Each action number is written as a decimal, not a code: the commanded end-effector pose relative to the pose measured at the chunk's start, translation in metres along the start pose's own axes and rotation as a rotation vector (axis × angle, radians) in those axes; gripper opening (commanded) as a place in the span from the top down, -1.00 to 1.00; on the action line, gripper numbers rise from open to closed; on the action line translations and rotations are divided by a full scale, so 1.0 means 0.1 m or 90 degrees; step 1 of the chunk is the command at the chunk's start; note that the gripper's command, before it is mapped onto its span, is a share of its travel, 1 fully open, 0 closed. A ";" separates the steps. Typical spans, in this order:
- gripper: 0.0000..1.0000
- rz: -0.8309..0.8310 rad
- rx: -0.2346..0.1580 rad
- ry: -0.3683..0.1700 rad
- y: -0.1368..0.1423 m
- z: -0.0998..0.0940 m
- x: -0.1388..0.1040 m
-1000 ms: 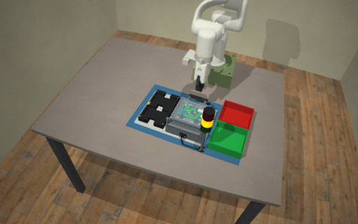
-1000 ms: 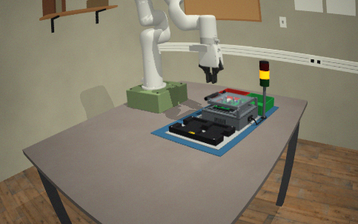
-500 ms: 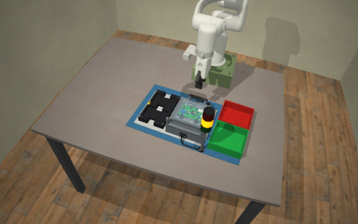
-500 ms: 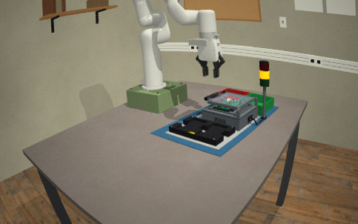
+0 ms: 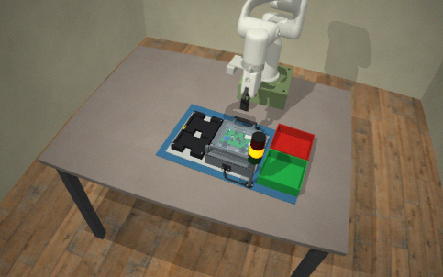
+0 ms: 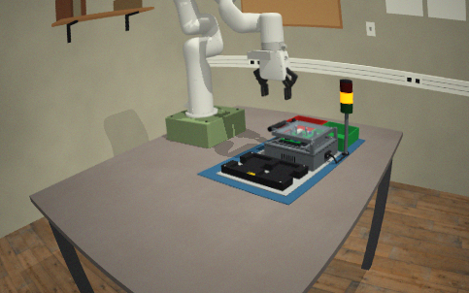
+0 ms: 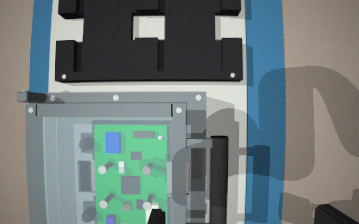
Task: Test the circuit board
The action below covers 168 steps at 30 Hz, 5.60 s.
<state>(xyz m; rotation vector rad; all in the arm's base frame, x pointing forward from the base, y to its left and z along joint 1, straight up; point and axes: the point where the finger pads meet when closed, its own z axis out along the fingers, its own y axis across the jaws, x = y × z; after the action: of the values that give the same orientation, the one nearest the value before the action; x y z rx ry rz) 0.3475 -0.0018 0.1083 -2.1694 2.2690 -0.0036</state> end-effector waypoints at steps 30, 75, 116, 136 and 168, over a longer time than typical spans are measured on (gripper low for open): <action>1.00 0.000 0.002 0.000 -0.01 -0.01 0.00; 1.00 0.000 0.002 0.000 -0.01 -0.03 0.00; 1.00 0.107 0.002 0.000 -0.01 -0.14 0.00; 1.00 0.507 0.002 -0.001 -0.01 -0.14 0.00; 1.00 0.994 0.002 -0.002 -0.01 -0.14 0.00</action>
<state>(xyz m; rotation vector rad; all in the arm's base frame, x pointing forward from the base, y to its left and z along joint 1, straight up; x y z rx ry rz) 0.3475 -0.0018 0.1206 0.0154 3.1382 0.0000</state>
